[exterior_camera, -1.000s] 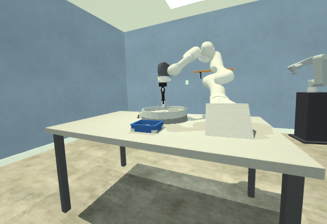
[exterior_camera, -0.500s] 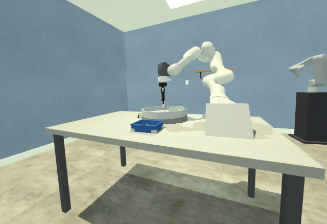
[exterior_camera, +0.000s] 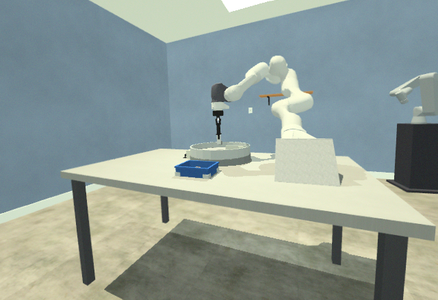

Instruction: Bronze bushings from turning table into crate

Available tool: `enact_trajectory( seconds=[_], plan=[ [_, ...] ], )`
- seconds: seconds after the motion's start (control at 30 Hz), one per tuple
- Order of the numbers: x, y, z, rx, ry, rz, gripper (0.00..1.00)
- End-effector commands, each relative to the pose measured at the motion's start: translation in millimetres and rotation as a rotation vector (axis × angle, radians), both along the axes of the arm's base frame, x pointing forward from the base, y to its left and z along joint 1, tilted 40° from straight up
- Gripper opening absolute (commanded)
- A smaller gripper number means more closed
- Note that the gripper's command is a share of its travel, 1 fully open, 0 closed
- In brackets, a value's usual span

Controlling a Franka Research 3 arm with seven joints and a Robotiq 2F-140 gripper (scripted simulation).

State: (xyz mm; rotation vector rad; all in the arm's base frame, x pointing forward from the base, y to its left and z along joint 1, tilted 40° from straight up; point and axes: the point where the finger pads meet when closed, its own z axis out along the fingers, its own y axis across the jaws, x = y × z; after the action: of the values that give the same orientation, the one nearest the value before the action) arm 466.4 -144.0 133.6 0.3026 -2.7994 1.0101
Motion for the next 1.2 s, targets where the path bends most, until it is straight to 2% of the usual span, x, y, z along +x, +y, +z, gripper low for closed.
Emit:
enact_trajectory(
  seconds=[0.0, 0.37, 1.17],
  plan=[
    [0.7, 1, -0.7, 0.003, -0.001, 0.006, 0.00],
    [0.5, 0, -2.7, 0.003, -0.001, 0.006, 0.00],
    [-1.3, -20, -25.9, 0.003, -0.001, 0.006, 0.00]
  ],
)
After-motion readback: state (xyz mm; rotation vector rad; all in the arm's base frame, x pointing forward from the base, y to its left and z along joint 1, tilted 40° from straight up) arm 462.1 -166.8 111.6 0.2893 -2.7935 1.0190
